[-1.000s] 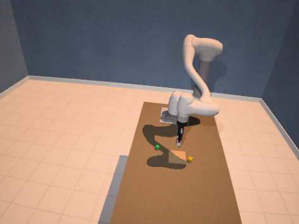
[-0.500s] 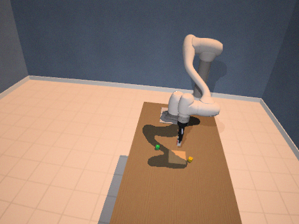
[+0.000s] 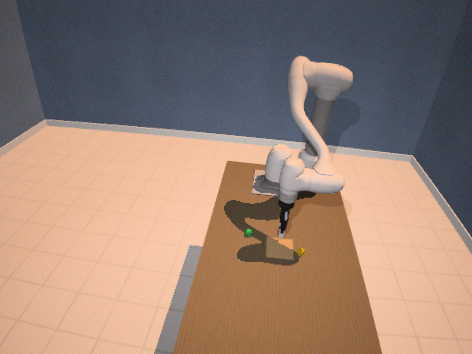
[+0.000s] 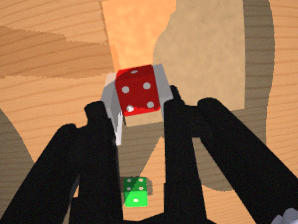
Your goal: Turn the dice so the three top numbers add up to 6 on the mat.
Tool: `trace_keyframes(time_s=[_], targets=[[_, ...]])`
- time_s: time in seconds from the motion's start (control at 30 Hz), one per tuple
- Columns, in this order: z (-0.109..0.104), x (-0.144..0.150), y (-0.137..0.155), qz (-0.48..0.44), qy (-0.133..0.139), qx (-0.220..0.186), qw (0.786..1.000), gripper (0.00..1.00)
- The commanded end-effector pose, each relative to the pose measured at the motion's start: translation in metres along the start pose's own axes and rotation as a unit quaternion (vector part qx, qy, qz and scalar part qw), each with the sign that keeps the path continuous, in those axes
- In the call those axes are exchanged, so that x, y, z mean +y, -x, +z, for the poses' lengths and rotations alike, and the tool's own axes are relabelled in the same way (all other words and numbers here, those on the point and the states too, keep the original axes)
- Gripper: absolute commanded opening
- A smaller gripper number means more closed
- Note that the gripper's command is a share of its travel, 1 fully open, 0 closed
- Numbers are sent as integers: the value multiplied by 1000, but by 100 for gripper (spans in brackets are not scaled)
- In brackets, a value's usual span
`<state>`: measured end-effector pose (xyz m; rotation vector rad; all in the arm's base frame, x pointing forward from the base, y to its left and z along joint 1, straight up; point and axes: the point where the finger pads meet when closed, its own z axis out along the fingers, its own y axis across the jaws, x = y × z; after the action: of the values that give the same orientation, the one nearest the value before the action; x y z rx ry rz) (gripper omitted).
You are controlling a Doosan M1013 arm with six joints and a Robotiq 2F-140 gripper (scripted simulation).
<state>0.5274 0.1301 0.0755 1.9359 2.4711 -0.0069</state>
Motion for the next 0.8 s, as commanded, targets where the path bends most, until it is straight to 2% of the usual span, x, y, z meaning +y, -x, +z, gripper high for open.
trace_keyframes(time_s=[0.0, 0.3, 0.77], targets=[[15, 0, 0, 0, 0, 0, 1000, 16], [39, 0, 0, 0, 0, 0, 1000, 16], [41, 0, 0, 0, 0, 0, 1000, 16]])
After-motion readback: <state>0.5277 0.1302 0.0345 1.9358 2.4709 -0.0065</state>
